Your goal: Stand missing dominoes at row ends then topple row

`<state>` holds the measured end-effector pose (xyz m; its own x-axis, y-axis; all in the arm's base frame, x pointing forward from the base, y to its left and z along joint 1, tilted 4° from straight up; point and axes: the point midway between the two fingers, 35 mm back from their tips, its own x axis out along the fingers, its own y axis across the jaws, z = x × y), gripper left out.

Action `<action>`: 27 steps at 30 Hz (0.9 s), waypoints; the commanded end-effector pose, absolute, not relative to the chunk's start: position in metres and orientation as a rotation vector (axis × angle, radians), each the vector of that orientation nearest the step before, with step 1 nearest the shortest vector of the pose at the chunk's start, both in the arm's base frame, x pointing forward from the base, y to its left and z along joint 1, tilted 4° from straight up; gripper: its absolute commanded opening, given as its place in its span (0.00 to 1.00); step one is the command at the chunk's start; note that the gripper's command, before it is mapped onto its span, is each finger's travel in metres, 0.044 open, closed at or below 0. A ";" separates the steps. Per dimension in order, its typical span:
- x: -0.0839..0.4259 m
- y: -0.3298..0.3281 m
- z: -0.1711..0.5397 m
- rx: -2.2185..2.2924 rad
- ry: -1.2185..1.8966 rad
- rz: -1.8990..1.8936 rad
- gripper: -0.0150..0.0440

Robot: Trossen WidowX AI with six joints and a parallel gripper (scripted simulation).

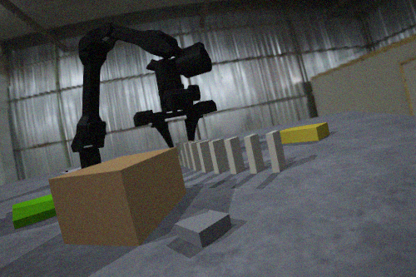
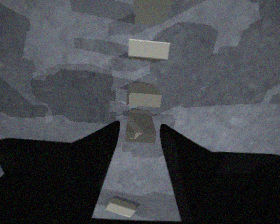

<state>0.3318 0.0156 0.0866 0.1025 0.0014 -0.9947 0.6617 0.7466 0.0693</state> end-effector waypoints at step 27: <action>0.321 0.019 0.213 0.573 1.403 -0.514 1.00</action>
